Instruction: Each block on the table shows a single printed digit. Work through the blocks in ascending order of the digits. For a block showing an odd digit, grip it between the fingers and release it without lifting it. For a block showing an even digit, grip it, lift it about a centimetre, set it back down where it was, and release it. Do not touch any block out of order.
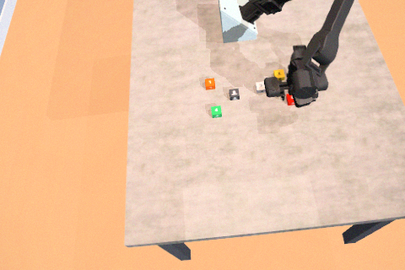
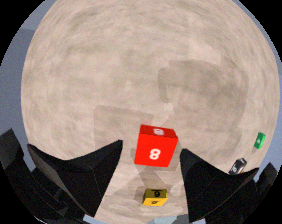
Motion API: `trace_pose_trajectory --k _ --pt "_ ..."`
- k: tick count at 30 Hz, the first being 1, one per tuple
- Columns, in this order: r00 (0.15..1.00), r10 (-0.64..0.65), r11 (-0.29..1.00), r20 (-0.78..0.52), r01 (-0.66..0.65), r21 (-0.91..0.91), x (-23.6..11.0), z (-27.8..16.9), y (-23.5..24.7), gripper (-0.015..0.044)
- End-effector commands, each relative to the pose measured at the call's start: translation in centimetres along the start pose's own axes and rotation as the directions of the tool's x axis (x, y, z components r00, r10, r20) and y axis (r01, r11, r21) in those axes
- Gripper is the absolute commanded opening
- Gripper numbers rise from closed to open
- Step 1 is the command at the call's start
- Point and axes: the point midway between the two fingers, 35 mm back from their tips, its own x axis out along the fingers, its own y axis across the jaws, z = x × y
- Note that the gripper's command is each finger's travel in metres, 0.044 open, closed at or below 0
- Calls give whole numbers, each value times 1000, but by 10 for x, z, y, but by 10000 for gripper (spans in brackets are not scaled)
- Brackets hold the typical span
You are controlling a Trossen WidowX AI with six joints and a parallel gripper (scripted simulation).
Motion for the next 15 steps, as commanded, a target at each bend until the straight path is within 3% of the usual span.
trace_pose_trajectory --k 1,15 --pt "1000 6 1000 -3 -6 5 2 0 1 138" --pt "1000 6 1000 -3 -6 5 2 0 1 120"
